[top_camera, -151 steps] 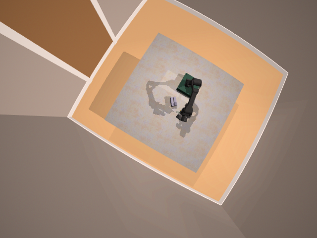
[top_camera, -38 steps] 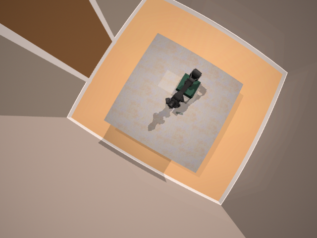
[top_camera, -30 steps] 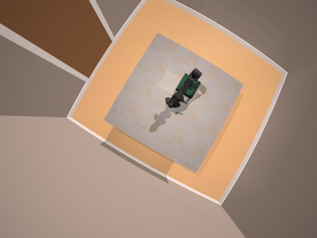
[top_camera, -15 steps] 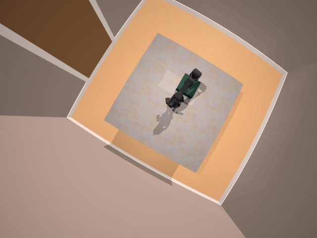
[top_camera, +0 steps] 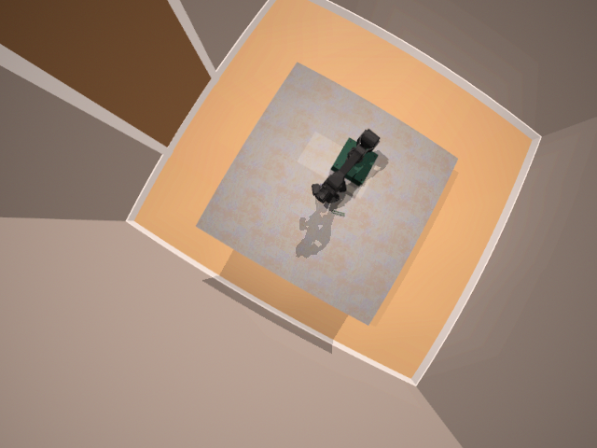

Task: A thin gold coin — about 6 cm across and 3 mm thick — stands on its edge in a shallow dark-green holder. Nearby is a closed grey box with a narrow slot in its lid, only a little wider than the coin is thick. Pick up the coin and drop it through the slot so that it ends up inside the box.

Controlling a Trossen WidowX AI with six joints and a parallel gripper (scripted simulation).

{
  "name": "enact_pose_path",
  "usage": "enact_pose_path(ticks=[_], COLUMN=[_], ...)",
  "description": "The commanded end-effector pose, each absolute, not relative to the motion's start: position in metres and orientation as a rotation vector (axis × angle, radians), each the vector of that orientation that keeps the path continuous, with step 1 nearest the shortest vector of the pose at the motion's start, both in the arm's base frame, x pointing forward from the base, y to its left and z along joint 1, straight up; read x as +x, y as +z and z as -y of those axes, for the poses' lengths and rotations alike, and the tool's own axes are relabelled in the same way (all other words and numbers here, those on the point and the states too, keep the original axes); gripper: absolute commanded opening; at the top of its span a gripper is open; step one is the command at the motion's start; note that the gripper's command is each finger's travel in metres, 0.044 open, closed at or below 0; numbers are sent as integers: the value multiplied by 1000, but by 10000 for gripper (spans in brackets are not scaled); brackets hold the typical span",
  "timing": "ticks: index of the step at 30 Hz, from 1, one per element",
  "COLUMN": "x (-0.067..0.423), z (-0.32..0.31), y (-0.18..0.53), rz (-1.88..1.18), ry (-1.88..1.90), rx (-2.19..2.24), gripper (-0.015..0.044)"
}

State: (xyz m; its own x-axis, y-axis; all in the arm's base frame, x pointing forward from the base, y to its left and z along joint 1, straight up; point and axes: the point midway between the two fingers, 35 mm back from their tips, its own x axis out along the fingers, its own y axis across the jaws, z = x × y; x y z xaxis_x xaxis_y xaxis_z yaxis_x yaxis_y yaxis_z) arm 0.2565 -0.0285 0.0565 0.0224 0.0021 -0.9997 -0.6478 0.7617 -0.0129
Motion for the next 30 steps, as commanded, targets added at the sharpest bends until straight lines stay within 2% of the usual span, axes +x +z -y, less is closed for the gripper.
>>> enact_pose_path(ticks=[1,30], x=[257,257], z=[29,28], y=[53,45], rz=[-1483,-1481], ry=[544,549], rx=[-551,-556], gripper=[0,0])
